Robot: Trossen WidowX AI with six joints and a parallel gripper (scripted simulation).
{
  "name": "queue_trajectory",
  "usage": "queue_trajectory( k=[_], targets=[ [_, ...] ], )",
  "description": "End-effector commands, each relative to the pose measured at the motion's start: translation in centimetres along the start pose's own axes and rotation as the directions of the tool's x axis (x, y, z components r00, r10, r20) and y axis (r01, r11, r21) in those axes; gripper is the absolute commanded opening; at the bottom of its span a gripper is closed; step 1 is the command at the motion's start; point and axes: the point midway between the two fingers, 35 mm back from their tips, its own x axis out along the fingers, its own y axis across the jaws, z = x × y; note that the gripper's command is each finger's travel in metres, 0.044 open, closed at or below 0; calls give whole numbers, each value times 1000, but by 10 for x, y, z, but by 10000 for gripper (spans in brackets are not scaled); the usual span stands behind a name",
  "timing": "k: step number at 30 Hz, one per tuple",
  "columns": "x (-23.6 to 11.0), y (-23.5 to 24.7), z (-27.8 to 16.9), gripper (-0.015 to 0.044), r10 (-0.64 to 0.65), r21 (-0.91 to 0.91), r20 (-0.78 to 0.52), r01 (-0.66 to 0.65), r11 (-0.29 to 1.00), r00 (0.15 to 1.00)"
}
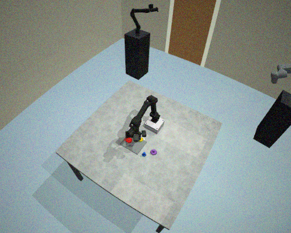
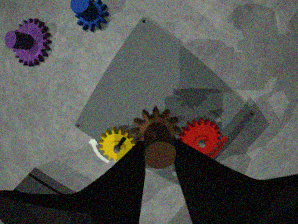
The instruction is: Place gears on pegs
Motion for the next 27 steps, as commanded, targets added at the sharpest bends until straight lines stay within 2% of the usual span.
queue_trajectory(
  k=[1,12,27],
  targets=[
    [4,-6,-5,0,5,-4,1,-5,1000,1000],
    [13,-25,-19,0,2,-8,1,-2,1000,1000],
    [10,-25,-20,0,2,-8,1,-2,1000,1000]
  ],
)
